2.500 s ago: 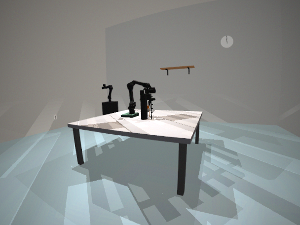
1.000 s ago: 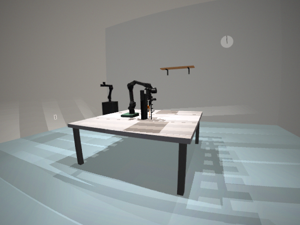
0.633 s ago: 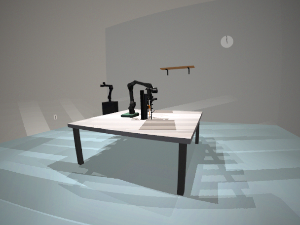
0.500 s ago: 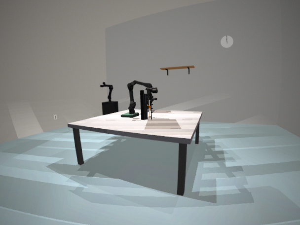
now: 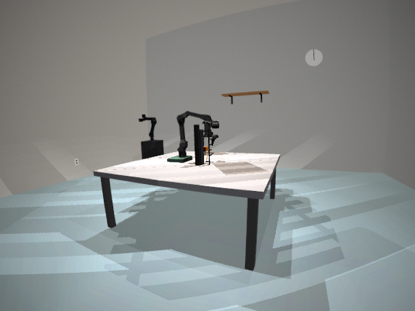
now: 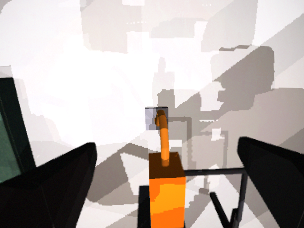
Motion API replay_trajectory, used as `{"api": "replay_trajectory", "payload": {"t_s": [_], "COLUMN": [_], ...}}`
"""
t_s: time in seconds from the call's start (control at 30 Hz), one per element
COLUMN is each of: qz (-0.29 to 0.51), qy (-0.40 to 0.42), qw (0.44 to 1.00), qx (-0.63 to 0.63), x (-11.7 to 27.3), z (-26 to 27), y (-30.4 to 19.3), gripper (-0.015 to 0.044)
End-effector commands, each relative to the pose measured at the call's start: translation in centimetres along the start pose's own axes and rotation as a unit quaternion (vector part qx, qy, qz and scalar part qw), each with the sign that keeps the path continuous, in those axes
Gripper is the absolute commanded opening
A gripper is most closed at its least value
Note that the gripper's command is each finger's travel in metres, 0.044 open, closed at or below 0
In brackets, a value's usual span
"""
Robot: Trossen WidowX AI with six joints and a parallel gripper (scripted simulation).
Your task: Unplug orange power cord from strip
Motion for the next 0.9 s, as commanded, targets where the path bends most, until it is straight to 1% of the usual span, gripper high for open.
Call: {"api": "replay_trajectory", "payload": {"t_s": [0.0, 0.07, 0.87], "qz": [-0.003, -0.003, -0.003], "qy": [-0.003, -0.003, -0.003], "qw": [1.000, 1.000, 1.000], "qx": [0.003, 0.003, 0.003], "x": [0.75, 0.88, 0.88], "z": [-0.51, -0.55, -0.55], "y": [2.95, 3.64, 3.64], "gripper": [0.0440, 0.0440, 0.0440]}}
Point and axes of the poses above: the point midway between the two fingers, 35 mm back from their tips, its own x axis back along the fingers, its own z axis across the jaws, y = z × x, the point moved 10 cm from there along x, back along the fingers, and after that the axes turned 10 degrees about x, right-handed, at the moved point
